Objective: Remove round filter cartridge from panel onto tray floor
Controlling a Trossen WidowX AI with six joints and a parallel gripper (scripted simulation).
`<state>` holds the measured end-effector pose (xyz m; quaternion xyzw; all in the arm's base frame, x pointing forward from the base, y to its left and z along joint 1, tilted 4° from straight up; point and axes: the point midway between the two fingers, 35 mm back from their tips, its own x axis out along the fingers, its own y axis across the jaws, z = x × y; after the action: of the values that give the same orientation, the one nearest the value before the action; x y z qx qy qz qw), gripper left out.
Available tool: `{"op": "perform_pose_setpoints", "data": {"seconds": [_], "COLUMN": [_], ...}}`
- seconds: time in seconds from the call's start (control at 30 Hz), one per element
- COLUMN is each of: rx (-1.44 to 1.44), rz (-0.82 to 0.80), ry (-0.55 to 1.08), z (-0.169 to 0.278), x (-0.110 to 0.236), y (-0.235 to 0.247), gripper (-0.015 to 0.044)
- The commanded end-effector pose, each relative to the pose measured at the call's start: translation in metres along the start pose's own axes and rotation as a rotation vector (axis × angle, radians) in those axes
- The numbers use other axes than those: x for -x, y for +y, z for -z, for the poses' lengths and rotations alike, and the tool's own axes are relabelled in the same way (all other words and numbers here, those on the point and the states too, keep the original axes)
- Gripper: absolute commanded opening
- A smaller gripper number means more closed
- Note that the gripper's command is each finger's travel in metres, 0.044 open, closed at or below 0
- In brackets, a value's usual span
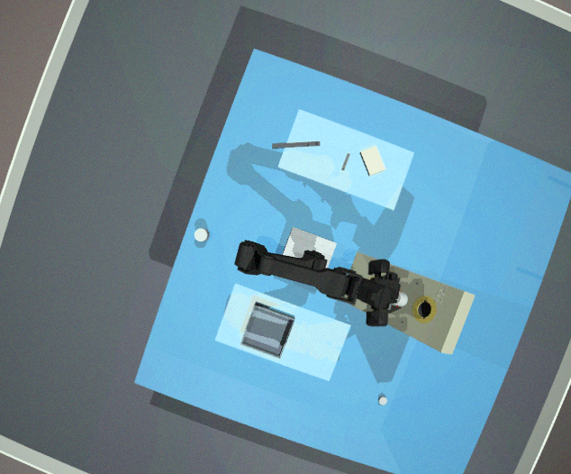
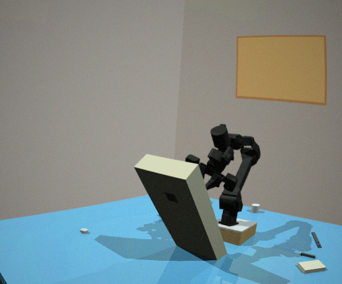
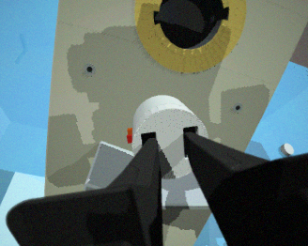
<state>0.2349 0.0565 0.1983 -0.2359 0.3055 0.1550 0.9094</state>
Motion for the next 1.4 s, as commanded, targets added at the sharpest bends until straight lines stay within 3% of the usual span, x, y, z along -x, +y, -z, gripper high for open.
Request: {"op": "perform_pose_setpoints", "data": {"seconds": [0.0,0.2,0.43,0.57,0.9,0.93,1.03,1.23,1.37], "rx": [-0.001,-0.006,-0.006,-0.006,-0.005,-0.005,-0.075,-0.366,-0.397], "rz": [0.003,0.011,0.012,0.012,0.014,0.014,-0.016,-0.078,-0.079], "ry": [-0.005,-0.018,-0.02,-0.02,-0.026,-0.026,0.047,0.371,0.408], "z": [-0.002,0.001,-0.062,-0.068,-0.117,-0.117,-0.098,-0.017,-0.009], "x": [0.001,0.001,0.011,0.011,0.058,0.058,0.046,0.017,0.015], "y": [-0.001,0.0,-0.027,-0.03,-0.05,-0.05,-0.041,-0.007,-0.003], "gripper": [0.0088,0.0088,0.0088,0.0088,0.0351,0.0377,0.0305,0.0305,0.0305]}}
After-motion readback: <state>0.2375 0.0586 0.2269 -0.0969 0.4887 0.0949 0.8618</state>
